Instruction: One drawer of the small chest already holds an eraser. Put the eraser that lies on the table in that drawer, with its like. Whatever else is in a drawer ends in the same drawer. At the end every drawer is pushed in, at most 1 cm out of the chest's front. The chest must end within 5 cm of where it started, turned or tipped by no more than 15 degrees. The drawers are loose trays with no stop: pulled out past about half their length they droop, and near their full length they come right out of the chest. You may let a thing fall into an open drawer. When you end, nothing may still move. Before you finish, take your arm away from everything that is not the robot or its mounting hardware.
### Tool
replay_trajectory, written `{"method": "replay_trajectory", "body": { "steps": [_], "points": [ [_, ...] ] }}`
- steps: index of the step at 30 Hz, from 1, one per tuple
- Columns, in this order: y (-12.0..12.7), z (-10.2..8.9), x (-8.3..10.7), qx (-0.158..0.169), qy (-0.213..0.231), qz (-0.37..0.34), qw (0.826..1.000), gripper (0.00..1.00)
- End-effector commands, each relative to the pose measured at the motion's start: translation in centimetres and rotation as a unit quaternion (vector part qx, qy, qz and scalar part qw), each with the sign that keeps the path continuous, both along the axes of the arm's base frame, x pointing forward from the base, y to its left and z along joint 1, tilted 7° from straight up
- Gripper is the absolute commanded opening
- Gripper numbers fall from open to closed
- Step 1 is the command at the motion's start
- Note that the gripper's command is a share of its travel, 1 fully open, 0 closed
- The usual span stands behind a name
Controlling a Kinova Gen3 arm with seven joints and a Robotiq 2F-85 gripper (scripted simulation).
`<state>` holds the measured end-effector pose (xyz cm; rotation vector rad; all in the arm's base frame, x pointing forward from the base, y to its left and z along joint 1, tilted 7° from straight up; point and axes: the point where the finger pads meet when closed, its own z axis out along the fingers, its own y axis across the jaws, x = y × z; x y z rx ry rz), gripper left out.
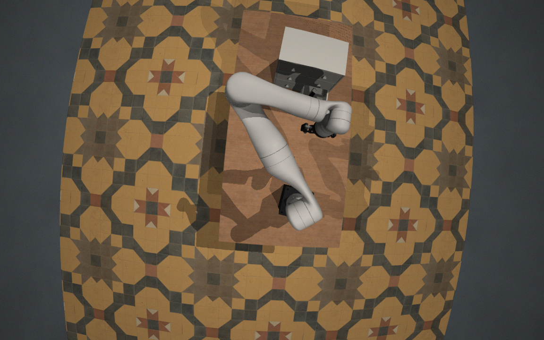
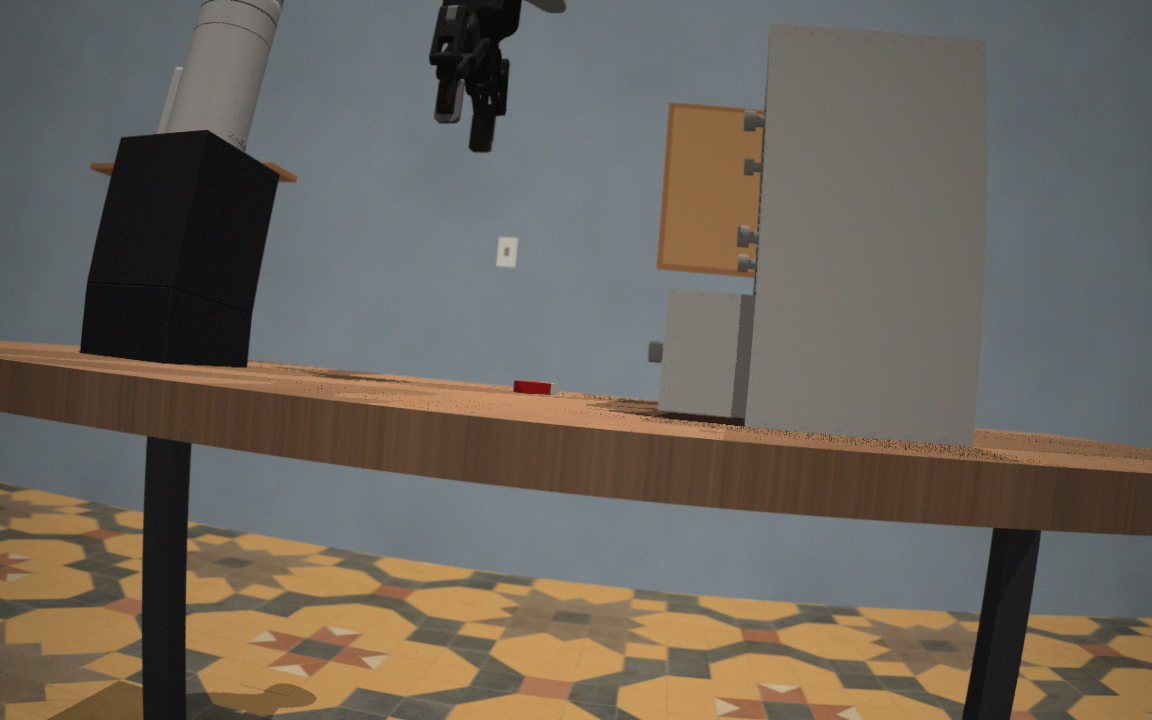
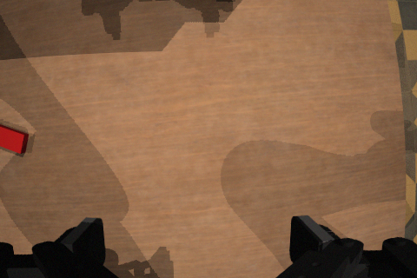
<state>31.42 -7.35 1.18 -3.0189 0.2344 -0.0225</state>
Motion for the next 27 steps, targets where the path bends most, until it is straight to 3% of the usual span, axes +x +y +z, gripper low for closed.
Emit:
{"method": "replay_trajectory", "body": {
  "steps": [1,6,15,27],
  "points": [
    [0.0,0.0,0.0,0.0,-0.001,0.0,1.0,1.0],
    [-0.1,0.6,0.0,0.0,-0.001,0.0,1.0,1.0],
    [-0.5,4.3,-0.1,0.0,-0.001,0.0,1.0,1.0],
    [-0.6,4.7,0.4,0.0,-0.001,0.0,1.0,1.0]
  ]
}}
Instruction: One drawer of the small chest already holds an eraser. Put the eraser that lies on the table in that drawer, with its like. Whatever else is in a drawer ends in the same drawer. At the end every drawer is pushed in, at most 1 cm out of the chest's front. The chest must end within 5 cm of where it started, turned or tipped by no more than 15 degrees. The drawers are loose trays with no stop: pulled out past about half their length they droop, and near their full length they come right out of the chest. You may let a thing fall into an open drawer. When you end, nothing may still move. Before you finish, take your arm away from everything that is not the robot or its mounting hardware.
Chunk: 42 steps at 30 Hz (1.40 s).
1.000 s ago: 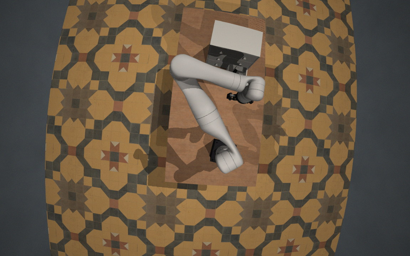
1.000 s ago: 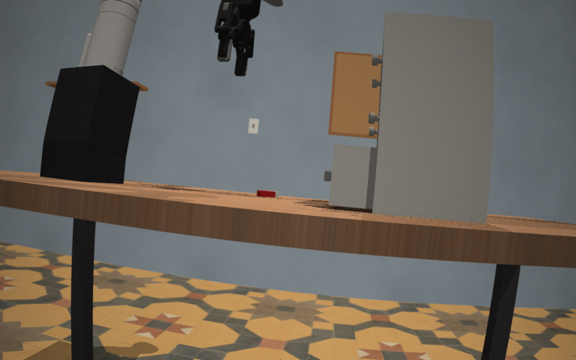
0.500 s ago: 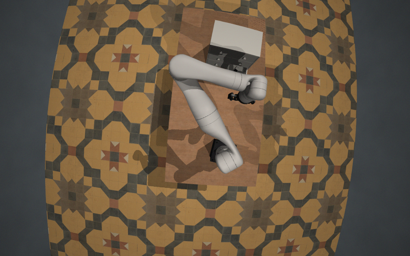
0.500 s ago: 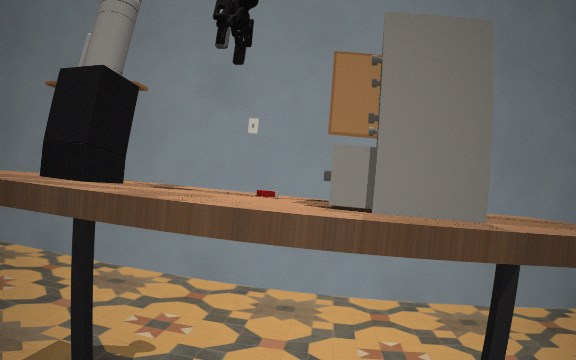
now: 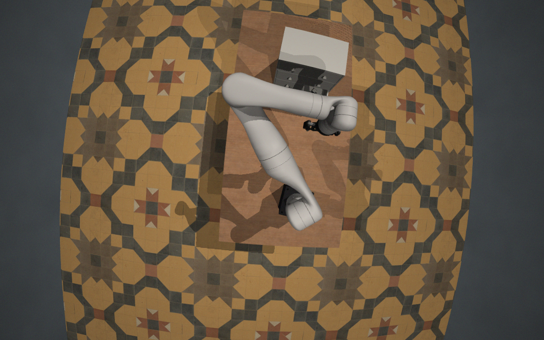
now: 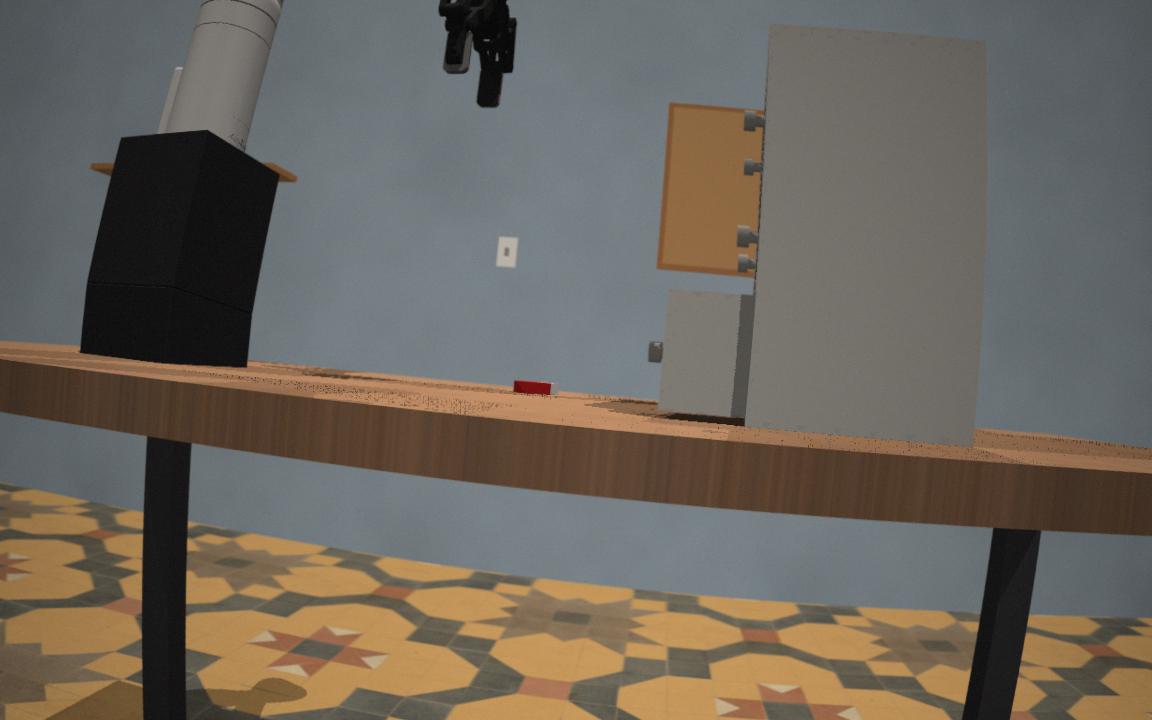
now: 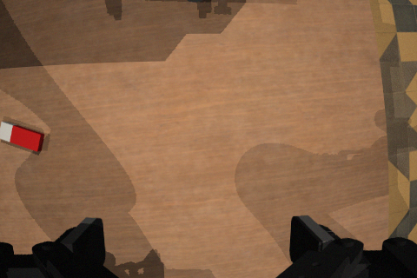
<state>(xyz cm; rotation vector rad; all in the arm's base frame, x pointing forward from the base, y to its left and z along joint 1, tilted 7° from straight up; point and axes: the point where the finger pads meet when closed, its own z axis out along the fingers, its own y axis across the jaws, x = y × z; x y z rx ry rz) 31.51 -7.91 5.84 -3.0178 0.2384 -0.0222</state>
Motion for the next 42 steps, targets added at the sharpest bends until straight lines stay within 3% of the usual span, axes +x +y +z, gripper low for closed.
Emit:
{"method": "replay_trajectory", "body": {
  "steps": [1,7,19,31,42],
  "points": [
    [-0.2,0.0,0.5,0.0,-0.001,0.001,1.0,1.0],
    [-0.5,0.0,1.8,0.0,-0.001,0.001,1.0,1.0],
    [-1.7,0.0,6.7,0.0,-0.001,0.001,1.0,1.0],
    [-1.9,-0.1,7.4,0.0,-0.001,0.002,1.0,1.0],
    [-2.0,-2.8,10.2,0.003,-0.015,0.035,0.999,1.0]
  ]
}}
